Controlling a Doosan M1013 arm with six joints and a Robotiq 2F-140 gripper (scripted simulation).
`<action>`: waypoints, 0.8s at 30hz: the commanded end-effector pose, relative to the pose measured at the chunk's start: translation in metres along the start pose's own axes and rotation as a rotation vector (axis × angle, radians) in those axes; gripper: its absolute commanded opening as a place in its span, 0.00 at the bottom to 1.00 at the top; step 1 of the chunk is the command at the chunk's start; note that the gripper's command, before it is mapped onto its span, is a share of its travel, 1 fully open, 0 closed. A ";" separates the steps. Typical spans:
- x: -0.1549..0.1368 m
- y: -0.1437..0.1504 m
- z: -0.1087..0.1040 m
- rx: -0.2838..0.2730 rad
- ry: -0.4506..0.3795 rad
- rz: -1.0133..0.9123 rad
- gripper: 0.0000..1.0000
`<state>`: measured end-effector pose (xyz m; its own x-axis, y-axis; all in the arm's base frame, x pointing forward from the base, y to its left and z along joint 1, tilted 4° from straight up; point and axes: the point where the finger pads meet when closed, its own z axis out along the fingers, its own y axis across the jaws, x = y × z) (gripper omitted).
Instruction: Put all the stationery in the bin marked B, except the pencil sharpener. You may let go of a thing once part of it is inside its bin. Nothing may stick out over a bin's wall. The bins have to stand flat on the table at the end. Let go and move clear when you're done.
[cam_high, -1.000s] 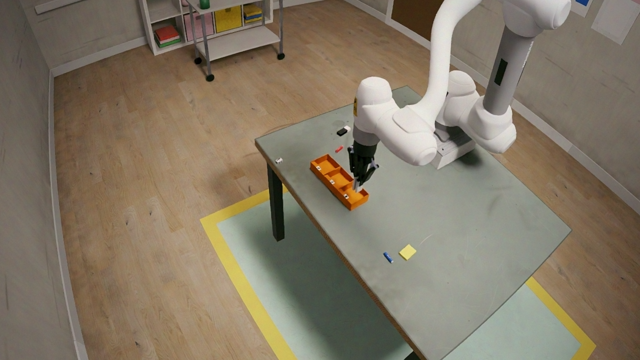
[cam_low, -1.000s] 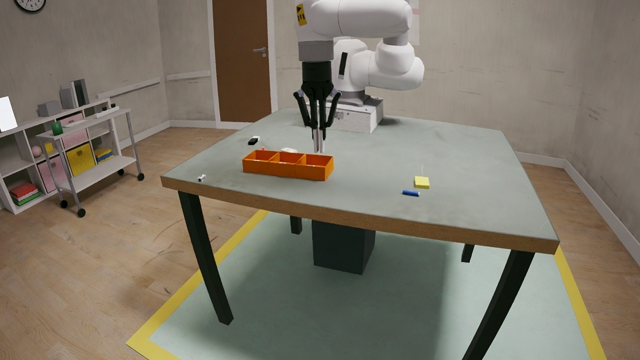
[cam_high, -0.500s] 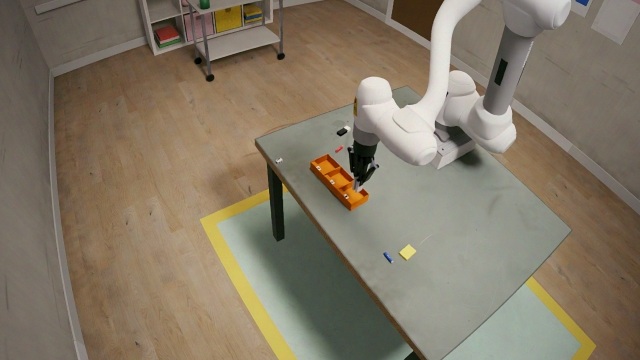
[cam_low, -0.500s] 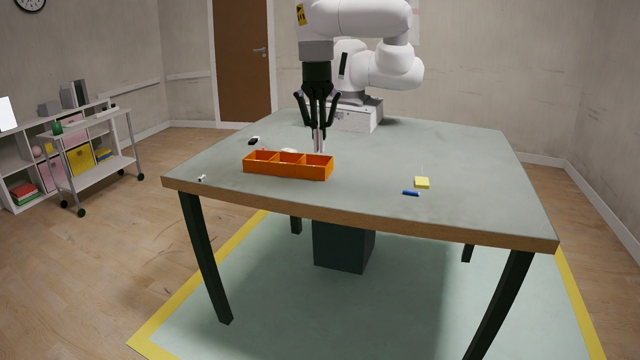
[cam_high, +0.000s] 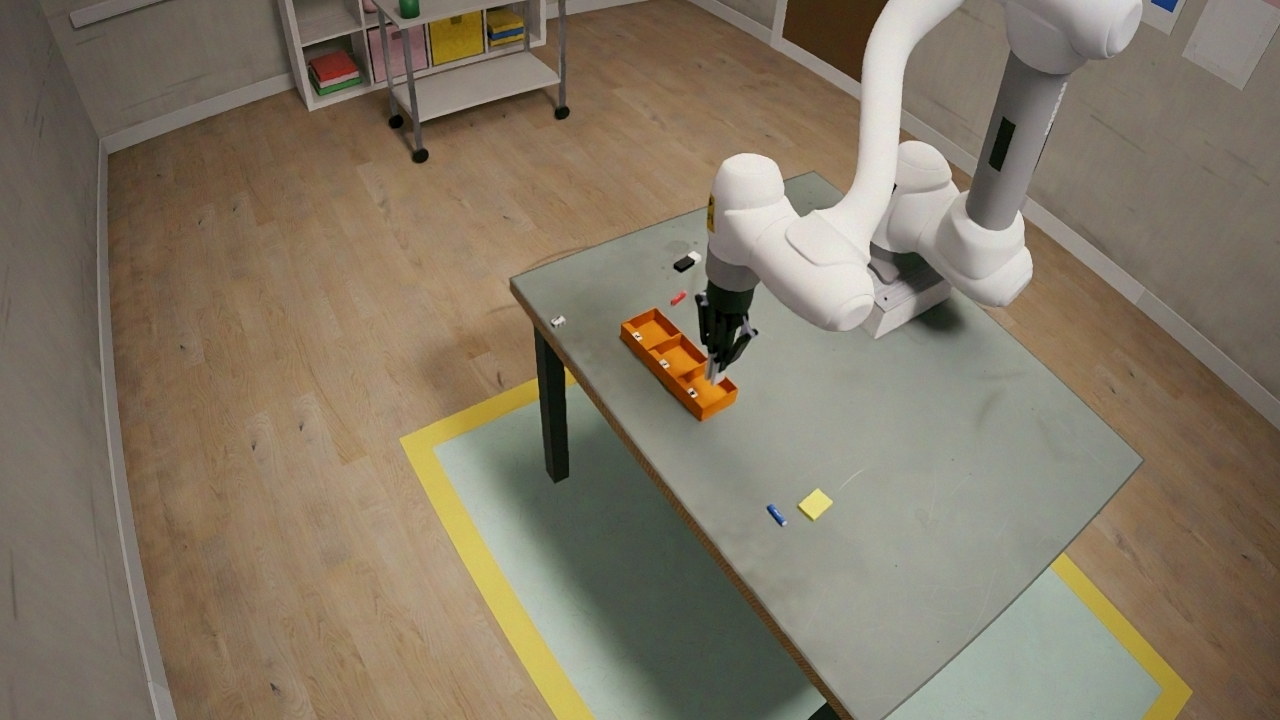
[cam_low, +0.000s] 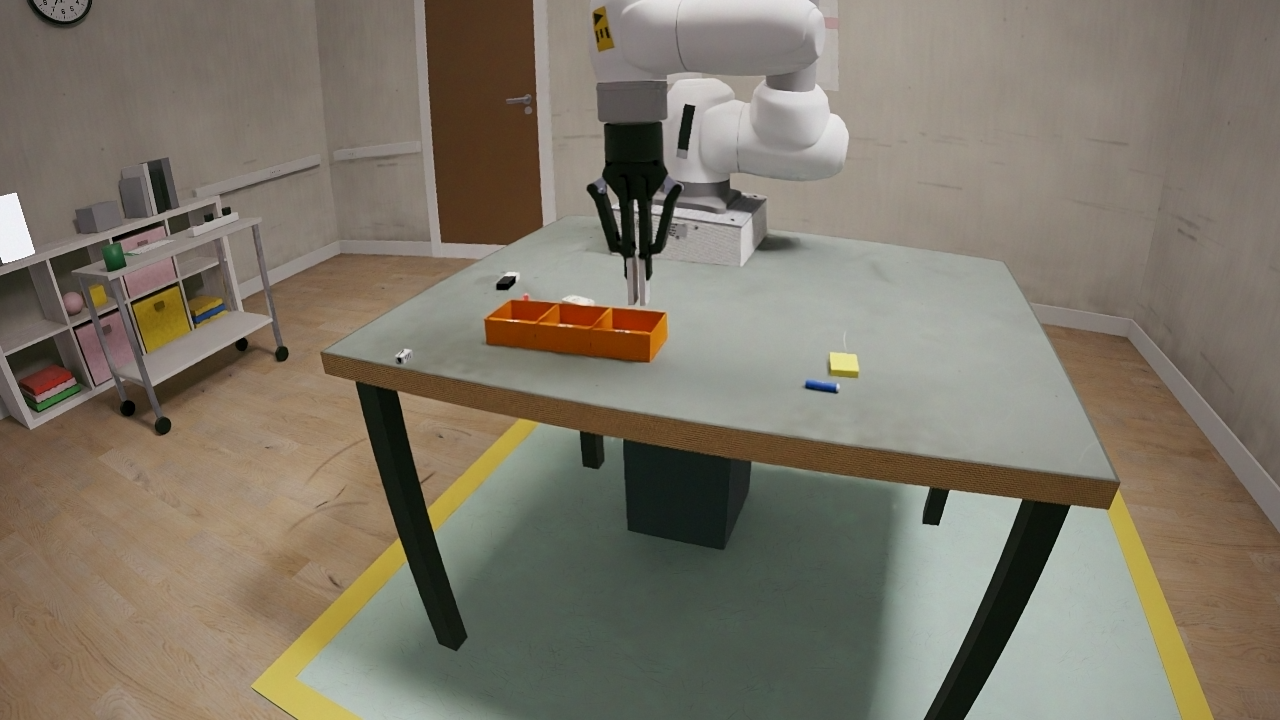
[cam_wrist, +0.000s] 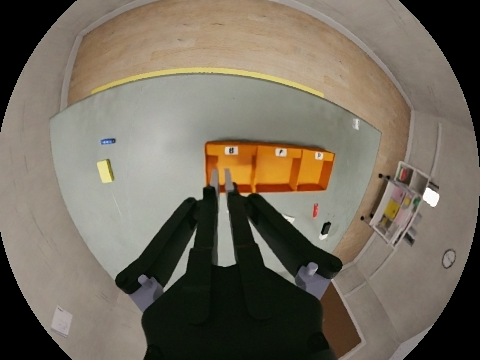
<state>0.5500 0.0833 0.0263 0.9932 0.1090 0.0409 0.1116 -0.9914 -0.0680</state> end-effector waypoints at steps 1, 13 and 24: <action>0.000 -0.001 -0.004 -0.005 0.000 -0.005 0.15; 0.000 -0.001 0.009 -0.005 0.000 -0.005 0.15; 0.000 0.000 0.038 -0.005 0.000 -0.005 0.15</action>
<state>0.5517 0.0837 0.0009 0.9932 0.1084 0.0418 0.1109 -0.9918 -0.0639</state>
